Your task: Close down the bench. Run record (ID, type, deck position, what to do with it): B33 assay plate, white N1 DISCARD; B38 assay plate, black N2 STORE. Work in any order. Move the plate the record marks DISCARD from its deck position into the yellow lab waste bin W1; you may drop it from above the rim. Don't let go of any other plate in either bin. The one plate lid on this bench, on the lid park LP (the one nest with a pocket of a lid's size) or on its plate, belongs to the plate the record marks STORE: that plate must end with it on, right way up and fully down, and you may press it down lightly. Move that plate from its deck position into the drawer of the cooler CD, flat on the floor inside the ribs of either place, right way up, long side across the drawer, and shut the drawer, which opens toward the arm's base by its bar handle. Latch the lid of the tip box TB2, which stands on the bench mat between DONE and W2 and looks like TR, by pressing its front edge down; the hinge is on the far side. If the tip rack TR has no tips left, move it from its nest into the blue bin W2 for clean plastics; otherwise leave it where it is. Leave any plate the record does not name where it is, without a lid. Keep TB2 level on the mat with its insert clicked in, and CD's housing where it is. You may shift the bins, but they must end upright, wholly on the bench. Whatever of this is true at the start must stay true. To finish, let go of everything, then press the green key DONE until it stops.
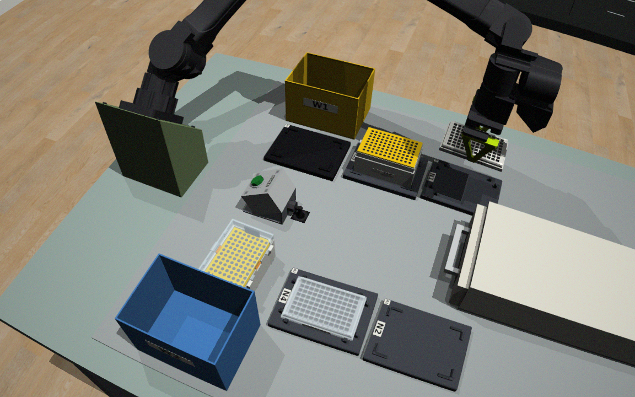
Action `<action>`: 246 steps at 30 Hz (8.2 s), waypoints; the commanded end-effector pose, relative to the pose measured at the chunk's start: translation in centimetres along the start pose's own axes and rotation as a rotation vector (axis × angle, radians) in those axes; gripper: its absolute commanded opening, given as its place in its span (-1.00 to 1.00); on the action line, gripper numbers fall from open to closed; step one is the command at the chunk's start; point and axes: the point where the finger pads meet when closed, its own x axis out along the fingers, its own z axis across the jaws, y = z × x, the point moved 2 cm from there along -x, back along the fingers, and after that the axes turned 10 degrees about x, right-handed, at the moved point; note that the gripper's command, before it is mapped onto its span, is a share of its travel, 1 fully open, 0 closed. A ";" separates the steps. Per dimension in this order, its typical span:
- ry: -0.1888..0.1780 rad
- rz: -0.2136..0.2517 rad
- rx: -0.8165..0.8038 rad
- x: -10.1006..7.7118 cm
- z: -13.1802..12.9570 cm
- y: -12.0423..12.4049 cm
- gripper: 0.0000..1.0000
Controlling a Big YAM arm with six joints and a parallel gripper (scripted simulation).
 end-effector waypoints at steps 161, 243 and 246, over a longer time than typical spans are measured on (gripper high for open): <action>-0.015 -0.039 -0.063 -0.9 4.5 27.8 -1.00; -0.015 -0.035 -0.049 -0.7 5.1 37.0 -1.00; -0.015 -0.035 -0.049 -0.7 5.1 37.0 -1.00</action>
